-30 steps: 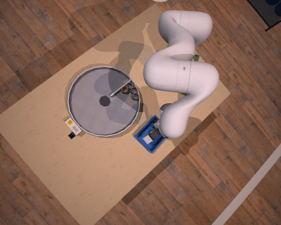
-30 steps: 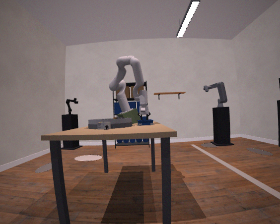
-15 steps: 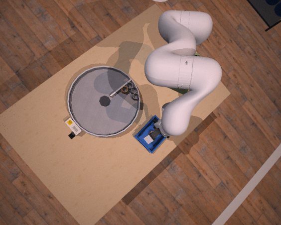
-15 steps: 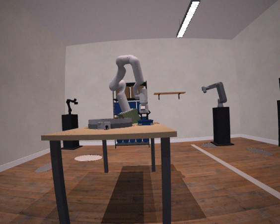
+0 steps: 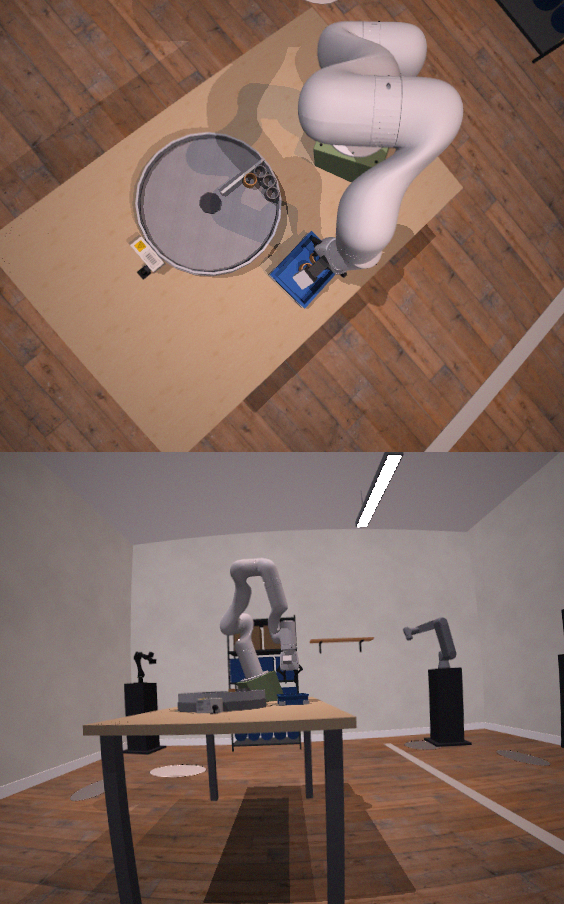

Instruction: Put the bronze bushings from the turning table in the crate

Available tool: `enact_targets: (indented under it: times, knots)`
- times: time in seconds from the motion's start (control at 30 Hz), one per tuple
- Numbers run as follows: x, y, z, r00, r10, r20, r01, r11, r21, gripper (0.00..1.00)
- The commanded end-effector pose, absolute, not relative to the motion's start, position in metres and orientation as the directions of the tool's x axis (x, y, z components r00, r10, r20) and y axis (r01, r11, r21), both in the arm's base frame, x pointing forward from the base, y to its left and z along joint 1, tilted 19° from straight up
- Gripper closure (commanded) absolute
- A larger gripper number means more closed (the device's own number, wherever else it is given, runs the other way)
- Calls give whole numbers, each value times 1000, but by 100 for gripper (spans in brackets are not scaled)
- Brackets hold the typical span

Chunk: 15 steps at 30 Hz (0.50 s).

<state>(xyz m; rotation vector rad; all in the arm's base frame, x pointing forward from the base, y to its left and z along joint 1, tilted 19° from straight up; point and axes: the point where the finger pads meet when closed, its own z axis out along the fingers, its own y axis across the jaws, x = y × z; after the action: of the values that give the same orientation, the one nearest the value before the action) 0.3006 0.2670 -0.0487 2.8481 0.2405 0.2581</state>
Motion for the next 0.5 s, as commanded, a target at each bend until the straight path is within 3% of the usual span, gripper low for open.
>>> enact_targets:
  times: [0.0,0.47]
  knots:
    - [299,270,-38,971,187,148,139,-948,287,52]
    - [299,271,-37,971,187,148,139,-948,287,52]
